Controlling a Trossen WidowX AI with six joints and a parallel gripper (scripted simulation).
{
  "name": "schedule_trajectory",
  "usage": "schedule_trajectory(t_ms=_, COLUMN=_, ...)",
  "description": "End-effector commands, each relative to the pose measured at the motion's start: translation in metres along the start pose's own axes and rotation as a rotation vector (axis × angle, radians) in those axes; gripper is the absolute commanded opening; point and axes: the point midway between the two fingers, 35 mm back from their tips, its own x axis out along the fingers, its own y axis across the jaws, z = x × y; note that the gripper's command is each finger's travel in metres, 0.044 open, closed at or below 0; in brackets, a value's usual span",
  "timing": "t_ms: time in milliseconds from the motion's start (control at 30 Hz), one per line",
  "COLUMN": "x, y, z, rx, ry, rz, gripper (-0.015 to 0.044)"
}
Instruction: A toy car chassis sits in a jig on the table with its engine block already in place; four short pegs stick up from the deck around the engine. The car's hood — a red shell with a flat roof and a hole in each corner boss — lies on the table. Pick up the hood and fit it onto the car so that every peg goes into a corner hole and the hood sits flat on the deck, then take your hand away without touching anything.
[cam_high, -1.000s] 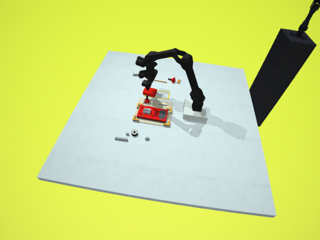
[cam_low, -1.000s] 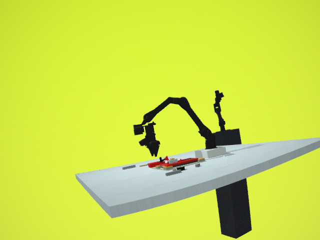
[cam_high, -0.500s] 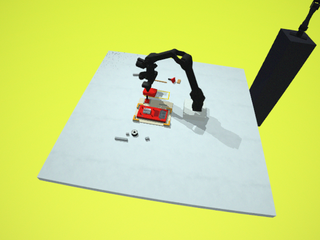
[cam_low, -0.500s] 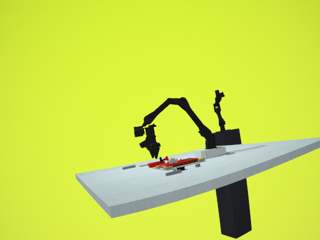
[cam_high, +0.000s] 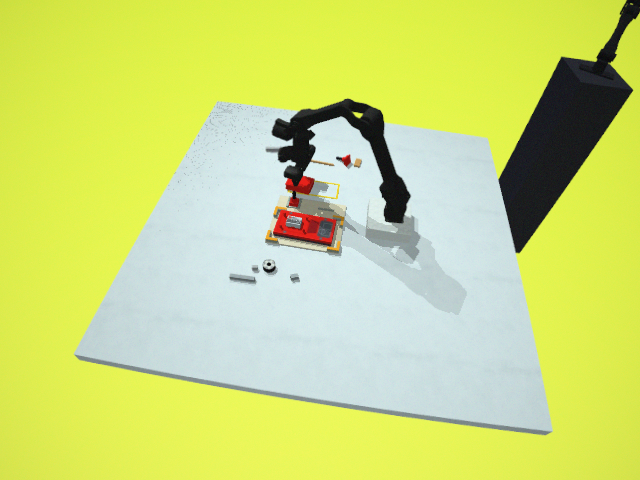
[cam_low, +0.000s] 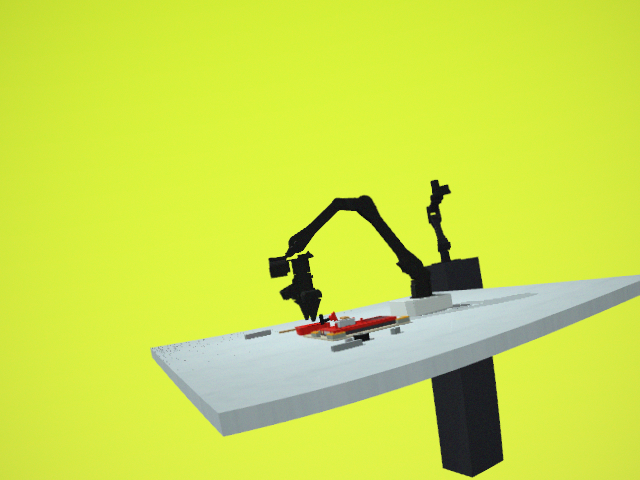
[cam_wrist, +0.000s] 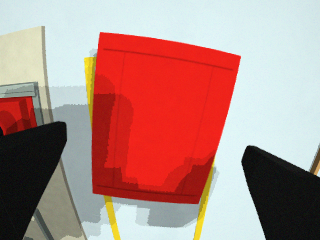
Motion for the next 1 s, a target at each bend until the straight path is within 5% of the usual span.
schedule_trajectory(t_ms=0, x=0.005, y=0.000, z=-0.001, rx=0.002, ry=0.001, rz=0.002, gripper=0.0440)
schedule_trajectory(t_ms=967, x=0.020, y=0.000, z=-0.002, rx=0.002, ry=0.001, rz=0.002, gripper=0.0440)
